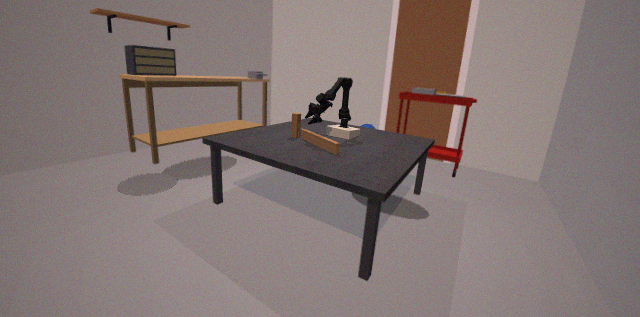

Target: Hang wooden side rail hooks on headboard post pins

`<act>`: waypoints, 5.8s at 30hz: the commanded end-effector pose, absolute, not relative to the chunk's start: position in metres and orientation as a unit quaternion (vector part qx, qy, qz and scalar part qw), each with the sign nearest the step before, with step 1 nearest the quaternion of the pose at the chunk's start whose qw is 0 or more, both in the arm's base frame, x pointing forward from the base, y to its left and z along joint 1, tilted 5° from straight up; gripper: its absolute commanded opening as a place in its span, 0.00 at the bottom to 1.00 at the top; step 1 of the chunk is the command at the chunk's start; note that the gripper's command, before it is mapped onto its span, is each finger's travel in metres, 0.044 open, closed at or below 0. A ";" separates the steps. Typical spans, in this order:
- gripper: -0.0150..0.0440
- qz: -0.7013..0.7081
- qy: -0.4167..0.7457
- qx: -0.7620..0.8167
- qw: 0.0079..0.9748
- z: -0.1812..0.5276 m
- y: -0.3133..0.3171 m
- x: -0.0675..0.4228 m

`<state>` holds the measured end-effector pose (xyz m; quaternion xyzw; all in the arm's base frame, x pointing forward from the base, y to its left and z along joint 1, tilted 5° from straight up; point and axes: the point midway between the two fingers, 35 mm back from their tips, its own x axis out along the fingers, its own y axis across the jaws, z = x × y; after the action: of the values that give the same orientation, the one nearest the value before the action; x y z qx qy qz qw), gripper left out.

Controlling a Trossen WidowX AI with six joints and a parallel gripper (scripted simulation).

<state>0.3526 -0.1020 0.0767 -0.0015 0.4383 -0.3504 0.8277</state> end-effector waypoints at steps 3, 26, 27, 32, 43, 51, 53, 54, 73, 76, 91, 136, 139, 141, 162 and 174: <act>1.00 -0.054 0.623 -0.219 0.749 0.076 -0.090 0.385; 1.00 0.405 0.597 -0.380 0.579 0.090 -0.069 0.396; 1.00 0.405 0.597 -0.380 0.579 0.090 -0.069 0.396; 1.00 0.405 0.597 -0.380 0.579 0.090 -0.069 0.396; 1.00 0.405 0.597 -0.380 0.579 0.055 -0.068 0.395; 1.00 0.405 0.597 -0.380 0.579 0.040 -0.068 0.394; 1.00 0.405 0.597 -0.380 0.579 0.040 -0.068 0.394; 1.00 0.405 0.597 -0.380 0.579 0.040 -0.068 0.394; 1.00 0.404 0.597 -0.379 0.580 0.009 -0.068 0.394; 1.00 0.404 0.597 -0.379 0.580 0.005 -0.068 0.394; 1.00 0.405 0.597 -0.379 0.579 -0.020 -0.067 0.392; 0.25 0.424 0.583 -0.398 0.567 -0.026 -0.065 0.391; 0.25 0.432 0.578 -0.406 0.561 -0.026 -0.065 0.390; 0.25 0.437 0.574 -0.410 0.558 -0.026 -0.064 0.390; 0.25 0.488 0.532 -0.459 0.517 -0.025 -0.062 0.369; 0.25 0.516 0.506 -0.485 0.492 -0.025 -0.062 0.360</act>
<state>0.3641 -0.0622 -0.0251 -0.4770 0.5145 0.5054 0.5024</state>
